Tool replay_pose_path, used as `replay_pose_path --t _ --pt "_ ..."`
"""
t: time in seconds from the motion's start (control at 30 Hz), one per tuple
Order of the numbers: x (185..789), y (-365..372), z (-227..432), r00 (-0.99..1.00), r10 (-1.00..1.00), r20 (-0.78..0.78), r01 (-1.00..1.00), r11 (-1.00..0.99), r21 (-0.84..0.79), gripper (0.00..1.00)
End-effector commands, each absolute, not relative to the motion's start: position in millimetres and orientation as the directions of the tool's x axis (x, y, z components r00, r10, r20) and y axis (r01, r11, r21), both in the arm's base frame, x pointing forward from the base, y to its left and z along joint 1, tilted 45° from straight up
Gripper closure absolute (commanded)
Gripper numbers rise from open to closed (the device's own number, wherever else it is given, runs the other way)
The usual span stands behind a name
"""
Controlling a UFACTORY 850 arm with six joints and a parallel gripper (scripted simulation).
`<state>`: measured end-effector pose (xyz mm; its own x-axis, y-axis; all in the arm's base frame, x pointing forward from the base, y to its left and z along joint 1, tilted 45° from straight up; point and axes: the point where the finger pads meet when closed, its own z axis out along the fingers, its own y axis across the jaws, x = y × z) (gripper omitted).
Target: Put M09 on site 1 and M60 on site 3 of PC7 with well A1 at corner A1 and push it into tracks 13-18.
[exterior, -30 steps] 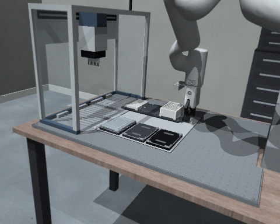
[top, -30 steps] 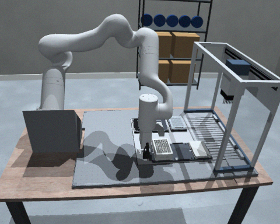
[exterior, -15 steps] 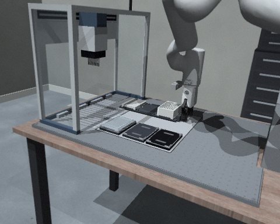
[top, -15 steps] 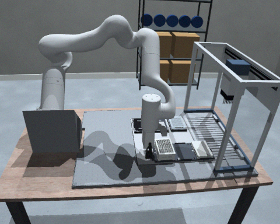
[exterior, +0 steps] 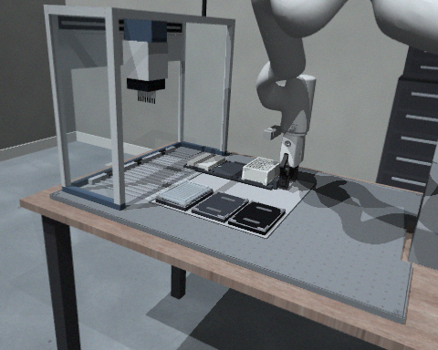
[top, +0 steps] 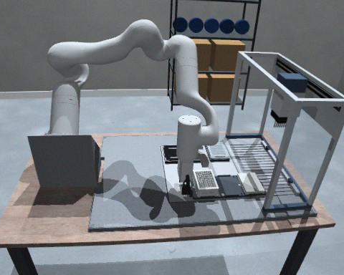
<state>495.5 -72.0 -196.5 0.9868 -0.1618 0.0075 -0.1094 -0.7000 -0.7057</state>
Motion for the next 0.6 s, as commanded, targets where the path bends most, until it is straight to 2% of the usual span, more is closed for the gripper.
replay_pose_path --t 0.0,0.57 --pt "500.6 -73.6 -196.0 0.987 -0.163 0.009 -0.109 -0.701 -0.705 0.18" --pt "515.4 -76.1 -195.9 0.987 -0.163 0.009 -0.109 -0.701 -0.705 0.18"
